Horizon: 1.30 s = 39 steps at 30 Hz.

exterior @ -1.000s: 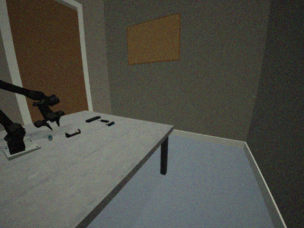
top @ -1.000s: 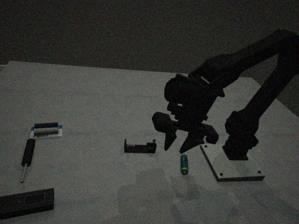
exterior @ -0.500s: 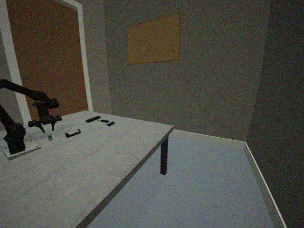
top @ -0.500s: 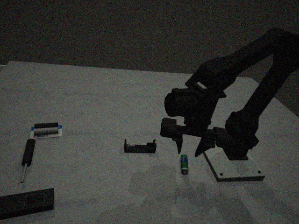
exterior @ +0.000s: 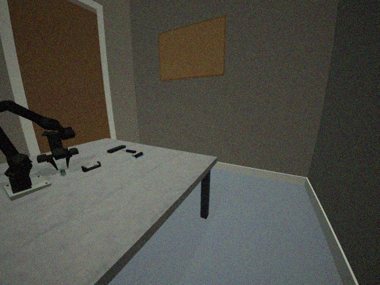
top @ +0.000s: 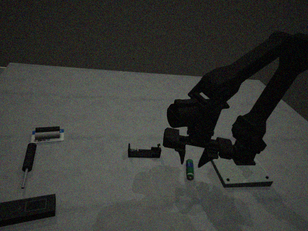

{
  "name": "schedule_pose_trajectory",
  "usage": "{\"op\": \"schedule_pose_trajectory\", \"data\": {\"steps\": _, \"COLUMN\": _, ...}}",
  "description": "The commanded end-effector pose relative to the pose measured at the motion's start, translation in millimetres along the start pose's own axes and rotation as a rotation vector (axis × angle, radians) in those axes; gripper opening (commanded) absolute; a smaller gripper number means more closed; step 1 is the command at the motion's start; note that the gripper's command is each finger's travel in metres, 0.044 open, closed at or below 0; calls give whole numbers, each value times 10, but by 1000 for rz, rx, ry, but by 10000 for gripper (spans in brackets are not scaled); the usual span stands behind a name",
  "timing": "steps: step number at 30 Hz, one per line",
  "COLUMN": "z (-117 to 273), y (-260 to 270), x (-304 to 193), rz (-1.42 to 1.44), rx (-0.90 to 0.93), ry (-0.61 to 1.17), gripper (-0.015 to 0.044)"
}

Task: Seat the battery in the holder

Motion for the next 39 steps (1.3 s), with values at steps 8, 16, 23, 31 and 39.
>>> {"op": "schedule_pose_trajectory", "data": {"steps": 8, "z": -213, "y": -17, "x": 17, "rz": -2, "rx": -10, "ry": -13, "gripper": 229}}
{"op": "schedule_pose_trajectory", "data": {"steps": 16, "z": -284, "y": -23, "x": 23, "rz": -2, "rx": -10, "ry": -13, "gripper": 177}}
{"op": "schedule_pose_trajectory", "data": {"steps": 23, "z": -284, "y": -23, "x": 23, "rz": -2, "rx": -10, "ry": -13, "gripper": 91}}
{"op": "schedule_pose_trajectory", "data": {"steps": 31, "z": -270, "y": -22, "x": 22, "rz": -2, "rx": -10, "ry": -13, "gripper": 67}}
{"op": "schedule_pose_trajectory", "data": {"steps": 39, "z": 220, "y": -17, "x": 16, "rz": -2, "rx": -10, "ry": -13, "gripper": 67}}
Point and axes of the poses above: the point midway between the two fingers, 35 mm back from their tips, its own z axis back along the fingers, its own y axis across the jaws, x = y × z, the point moved 9 cm from there along z, back along the fingers, and after that the axes turned 13 degrees about -z, right-handed, at the moved point
